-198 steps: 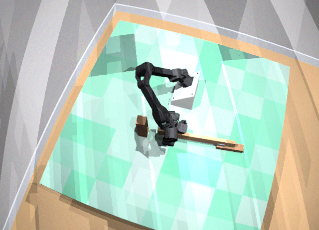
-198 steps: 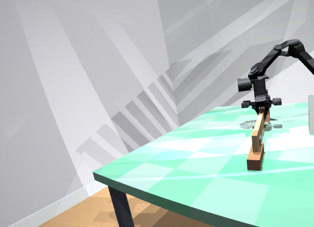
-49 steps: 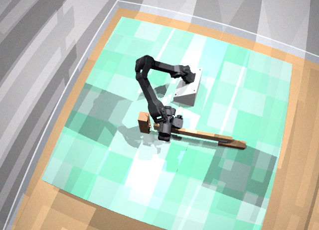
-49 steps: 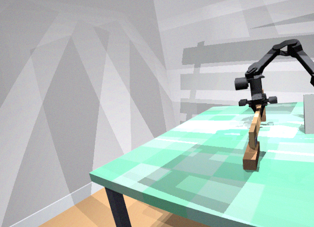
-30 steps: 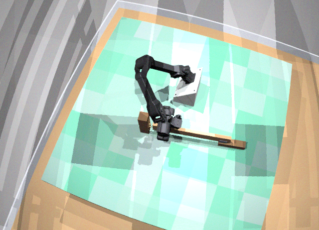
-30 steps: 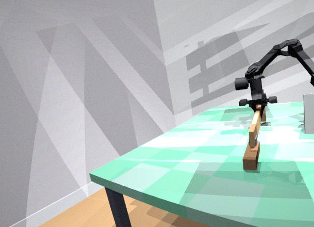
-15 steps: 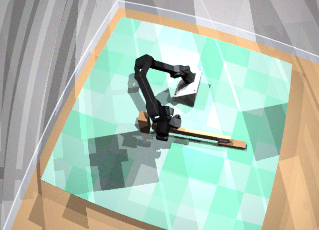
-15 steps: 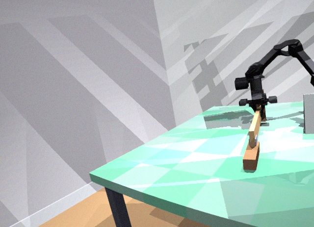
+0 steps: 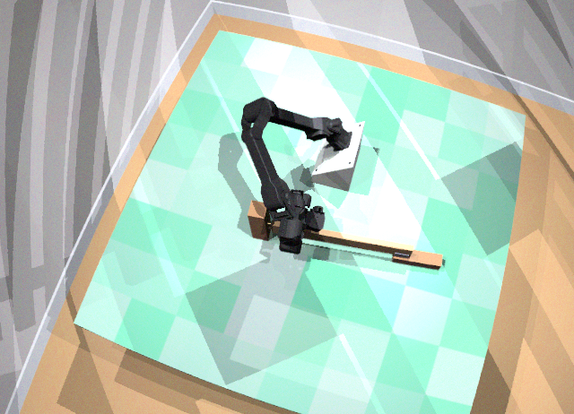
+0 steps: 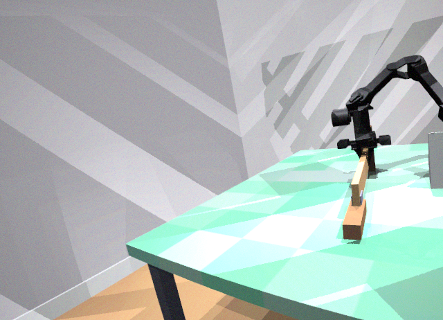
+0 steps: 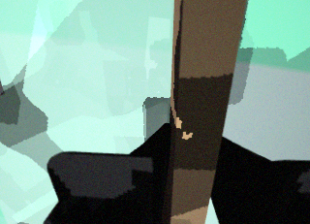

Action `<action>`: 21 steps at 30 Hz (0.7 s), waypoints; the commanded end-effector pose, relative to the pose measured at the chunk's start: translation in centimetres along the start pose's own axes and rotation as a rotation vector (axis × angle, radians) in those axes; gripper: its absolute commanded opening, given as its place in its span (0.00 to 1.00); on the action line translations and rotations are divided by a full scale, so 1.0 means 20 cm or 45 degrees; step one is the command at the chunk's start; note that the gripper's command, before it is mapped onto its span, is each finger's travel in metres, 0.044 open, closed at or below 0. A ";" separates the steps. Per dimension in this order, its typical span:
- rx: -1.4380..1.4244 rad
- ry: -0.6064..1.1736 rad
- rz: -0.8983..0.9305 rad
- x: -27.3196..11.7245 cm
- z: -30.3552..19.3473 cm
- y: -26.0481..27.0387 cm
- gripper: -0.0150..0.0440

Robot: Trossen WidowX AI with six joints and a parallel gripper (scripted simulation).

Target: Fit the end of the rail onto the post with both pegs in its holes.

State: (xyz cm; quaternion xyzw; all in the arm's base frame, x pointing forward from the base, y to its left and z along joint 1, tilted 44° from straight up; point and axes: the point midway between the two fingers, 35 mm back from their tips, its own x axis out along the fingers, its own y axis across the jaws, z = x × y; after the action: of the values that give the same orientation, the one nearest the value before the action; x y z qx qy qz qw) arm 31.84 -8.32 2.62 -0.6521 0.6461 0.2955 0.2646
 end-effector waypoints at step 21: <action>-0.001 0.003 -0.006 0.00 -0.04 -0.01 0.25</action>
State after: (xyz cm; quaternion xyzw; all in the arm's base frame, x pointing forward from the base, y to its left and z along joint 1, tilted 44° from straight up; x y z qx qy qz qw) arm 31.83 -8.84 3.00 -0.6517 0.6460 0.2965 0.2646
